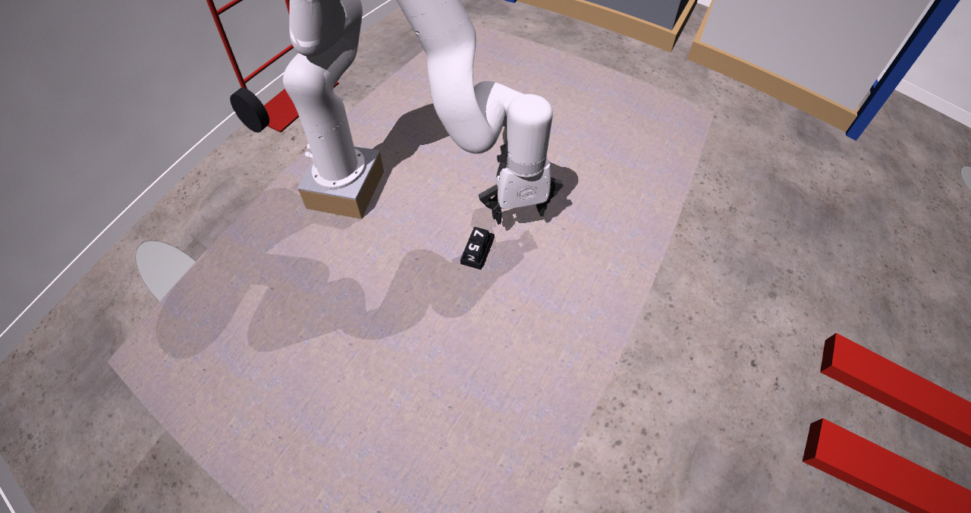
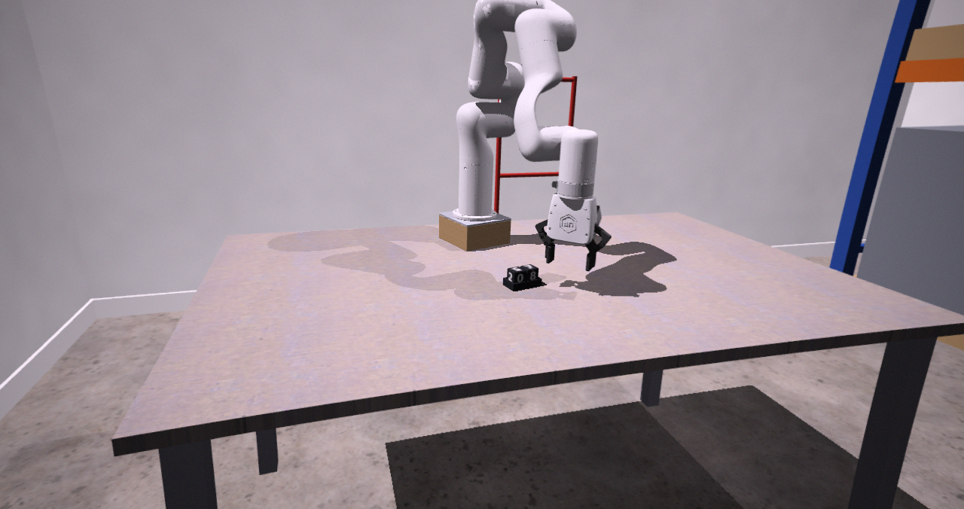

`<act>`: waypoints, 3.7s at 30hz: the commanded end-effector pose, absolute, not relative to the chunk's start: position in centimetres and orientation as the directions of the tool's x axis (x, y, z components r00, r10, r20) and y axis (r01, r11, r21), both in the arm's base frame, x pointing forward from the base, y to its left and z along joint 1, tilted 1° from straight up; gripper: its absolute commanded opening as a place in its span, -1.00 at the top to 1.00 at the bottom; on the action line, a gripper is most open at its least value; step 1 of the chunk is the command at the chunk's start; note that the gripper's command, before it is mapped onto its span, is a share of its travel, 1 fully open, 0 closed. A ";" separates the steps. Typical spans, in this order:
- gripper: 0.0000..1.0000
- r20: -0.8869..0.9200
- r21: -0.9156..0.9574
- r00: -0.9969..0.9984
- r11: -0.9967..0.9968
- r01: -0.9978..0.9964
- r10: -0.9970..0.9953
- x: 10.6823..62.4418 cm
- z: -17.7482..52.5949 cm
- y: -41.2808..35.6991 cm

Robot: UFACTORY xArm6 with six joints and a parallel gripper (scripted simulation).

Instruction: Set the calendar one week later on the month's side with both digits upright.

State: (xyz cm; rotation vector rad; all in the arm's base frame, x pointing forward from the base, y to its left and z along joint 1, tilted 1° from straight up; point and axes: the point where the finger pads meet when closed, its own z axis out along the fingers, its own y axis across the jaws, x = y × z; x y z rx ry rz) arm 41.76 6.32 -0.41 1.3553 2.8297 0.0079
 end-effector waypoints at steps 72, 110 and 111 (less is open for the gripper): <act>-1.00 0.007 0.007 0.580 -0.580 0.814 0.814 45.4 -0.3 -5.9; -1.00 0.007 0.007 0.580 -0.580 0.814 0.814 45.4 -1.6 -6.0; -1.00 0.007 0.007 0.580 -0.580 0.814 0.814 45.4 -1.6 -6.0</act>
